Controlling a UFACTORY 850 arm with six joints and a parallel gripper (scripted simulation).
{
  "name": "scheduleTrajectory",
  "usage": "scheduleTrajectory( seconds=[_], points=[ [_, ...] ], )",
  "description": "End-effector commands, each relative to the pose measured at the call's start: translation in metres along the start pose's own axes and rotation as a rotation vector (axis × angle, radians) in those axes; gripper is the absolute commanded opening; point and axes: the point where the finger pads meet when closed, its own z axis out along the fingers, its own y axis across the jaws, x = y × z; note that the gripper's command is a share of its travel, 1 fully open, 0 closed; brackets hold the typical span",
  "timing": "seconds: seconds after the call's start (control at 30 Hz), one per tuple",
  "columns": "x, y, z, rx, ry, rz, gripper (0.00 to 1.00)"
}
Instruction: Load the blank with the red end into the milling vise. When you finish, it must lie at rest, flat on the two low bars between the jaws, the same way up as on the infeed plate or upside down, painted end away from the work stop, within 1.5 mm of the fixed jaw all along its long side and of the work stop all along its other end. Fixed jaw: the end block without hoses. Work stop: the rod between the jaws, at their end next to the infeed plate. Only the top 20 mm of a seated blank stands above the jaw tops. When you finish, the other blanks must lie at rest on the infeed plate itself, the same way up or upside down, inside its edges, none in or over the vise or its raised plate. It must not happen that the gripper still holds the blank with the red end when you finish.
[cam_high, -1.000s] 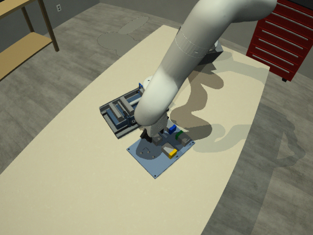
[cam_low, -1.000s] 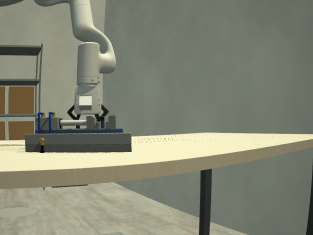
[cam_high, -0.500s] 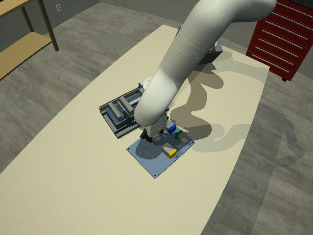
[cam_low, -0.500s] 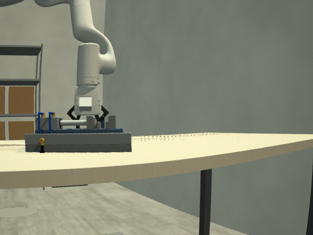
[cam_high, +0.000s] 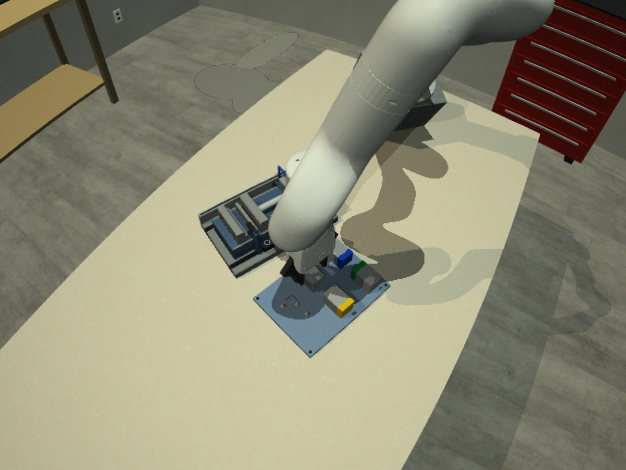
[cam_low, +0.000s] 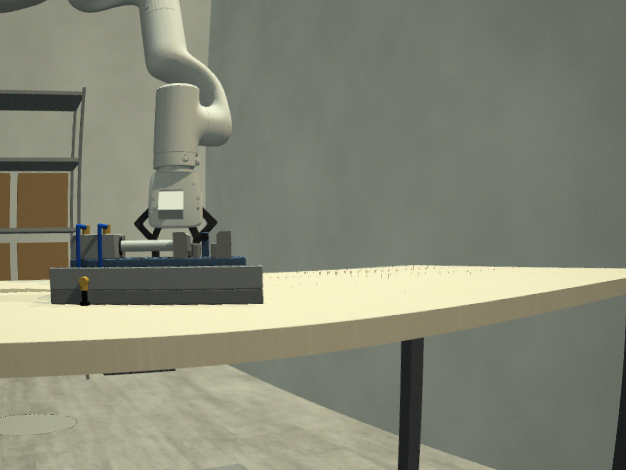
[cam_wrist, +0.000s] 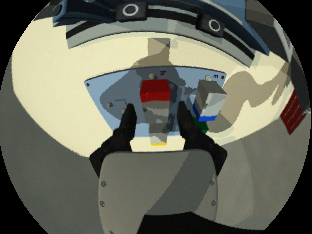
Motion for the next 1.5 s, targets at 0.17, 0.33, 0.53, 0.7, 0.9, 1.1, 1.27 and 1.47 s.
scheduleTrajectory(
  seconds=[0.17, 0.33, 0.53, 0.7, 0.9, 1.1, 1.27, 1.47],
  points=[
    [-0.0003, -0.0010, -0.0031, 0.002, 0.000, 0.000, 0.70],
    [-0.0003, -0.0010, -0.0037, 0.002, 0.000, 0.000, 0.70],
    [-0.0003, -0.0010, -0.0040, 0.002, 0.000, 0.000, 0.70],
    [-0.0003, -0.0011, -0.0048, 0.002, 0.000, 0.000, 0.70],
    [-0.0003, -0.0011, -0.0052, 0.002, 0.000, 0.000, 0.70],
    [-0.0003, -0.0011, -0.0042, 0.002, 0.000, 0.000, 0.70],
    [-0.0003, -0.0011, -0.0017, 0.002, 0.000, 0.000, 0.70],
    [-0.0003, -0.0011, -0.0002, 0.002, 0.000, 0.000, 0.70]
  ],
)
